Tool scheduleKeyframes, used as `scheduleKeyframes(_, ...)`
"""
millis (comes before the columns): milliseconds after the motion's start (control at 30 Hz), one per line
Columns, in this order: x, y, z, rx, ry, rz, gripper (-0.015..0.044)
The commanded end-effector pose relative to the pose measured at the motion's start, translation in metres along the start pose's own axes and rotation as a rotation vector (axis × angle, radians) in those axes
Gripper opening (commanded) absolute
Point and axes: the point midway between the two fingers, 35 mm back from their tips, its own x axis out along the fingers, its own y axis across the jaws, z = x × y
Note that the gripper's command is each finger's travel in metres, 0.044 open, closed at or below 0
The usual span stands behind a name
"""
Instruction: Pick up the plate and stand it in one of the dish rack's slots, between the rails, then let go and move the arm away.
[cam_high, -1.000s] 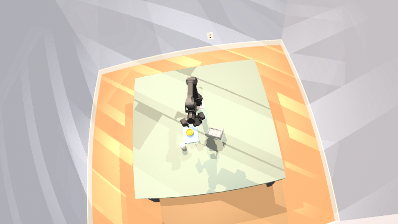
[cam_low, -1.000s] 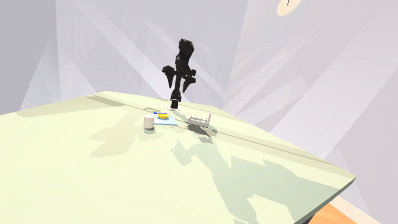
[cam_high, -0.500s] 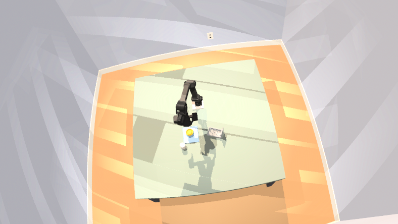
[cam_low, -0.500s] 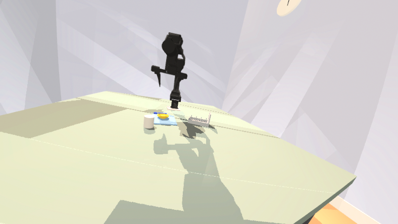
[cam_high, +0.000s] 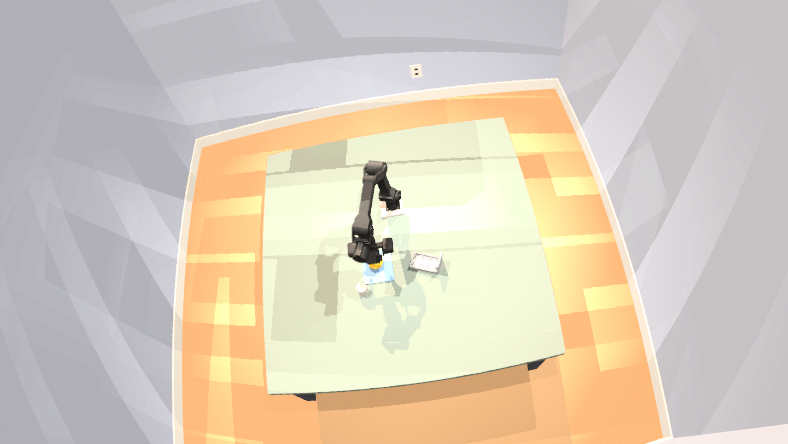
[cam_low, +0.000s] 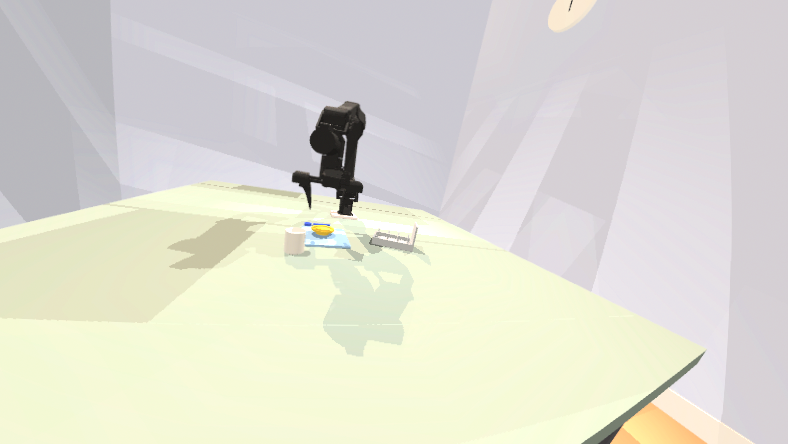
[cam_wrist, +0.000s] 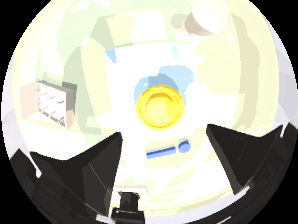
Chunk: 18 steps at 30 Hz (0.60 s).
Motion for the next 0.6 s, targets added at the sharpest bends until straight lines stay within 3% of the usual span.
scheduleKeyframes(0, 0.008, -0.001, 0.001, -0.001, -0.012, -0.001, 0.0400)
scheduleKeyframes(567, 0.033, -0.002, 0.003, -0.001, -0.012, -0.001, 0.0400)
